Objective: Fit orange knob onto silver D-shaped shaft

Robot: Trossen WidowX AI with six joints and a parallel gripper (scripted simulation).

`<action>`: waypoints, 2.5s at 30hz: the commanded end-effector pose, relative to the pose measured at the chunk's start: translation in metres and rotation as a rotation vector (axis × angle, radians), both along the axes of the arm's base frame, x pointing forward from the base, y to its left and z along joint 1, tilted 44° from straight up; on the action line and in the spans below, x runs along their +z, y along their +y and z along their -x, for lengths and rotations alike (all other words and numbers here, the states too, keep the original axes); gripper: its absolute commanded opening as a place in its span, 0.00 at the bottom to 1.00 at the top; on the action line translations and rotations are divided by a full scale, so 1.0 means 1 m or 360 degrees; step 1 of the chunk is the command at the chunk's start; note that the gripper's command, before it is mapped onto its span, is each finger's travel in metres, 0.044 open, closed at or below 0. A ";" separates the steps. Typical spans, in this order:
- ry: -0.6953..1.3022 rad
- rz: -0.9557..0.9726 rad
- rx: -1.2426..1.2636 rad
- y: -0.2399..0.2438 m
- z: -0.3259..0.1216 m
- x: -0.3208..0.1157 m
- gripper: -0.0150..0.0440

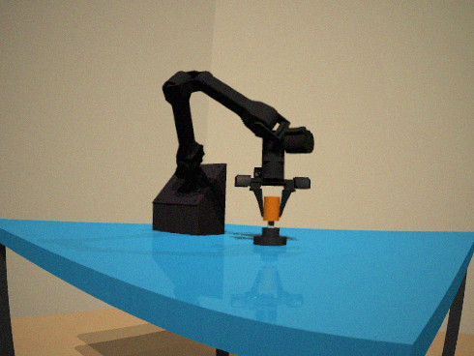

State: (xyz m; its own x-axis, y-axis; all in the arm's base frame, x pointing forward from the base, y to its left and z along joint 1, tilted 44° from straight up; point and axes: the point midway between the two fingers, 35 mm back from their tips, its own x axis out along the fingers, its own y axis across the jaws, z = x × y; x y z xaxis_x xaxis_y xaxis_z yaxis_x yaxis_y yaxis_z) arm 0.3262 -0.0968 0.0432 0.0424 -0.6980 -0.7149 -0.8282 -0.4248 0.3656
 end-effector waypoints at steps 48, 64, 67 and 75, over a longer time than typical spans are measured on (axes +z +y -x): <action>0.0227 0.0016 0.0242 -0.001 0.001 0.001 0.25; 0.0460 0.0031 0.0480 0.001 -0.004 0.005 0.25; 0.0460 0.0031 0.0480 0.000 -0.004 0.004 0.25; 0.0460 0.0031 0.0480 -0.002 -0.004 0.002 0.25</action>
State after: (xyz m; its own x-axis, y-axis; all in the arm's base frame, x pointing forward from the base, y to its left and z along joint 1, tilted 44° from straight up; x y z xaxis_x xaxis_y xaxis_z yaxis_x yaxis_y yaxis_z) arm 0.3291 -0.0986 0.0451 0.0434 -0.6974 -0.7154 -0.5312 -0.6226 0.5747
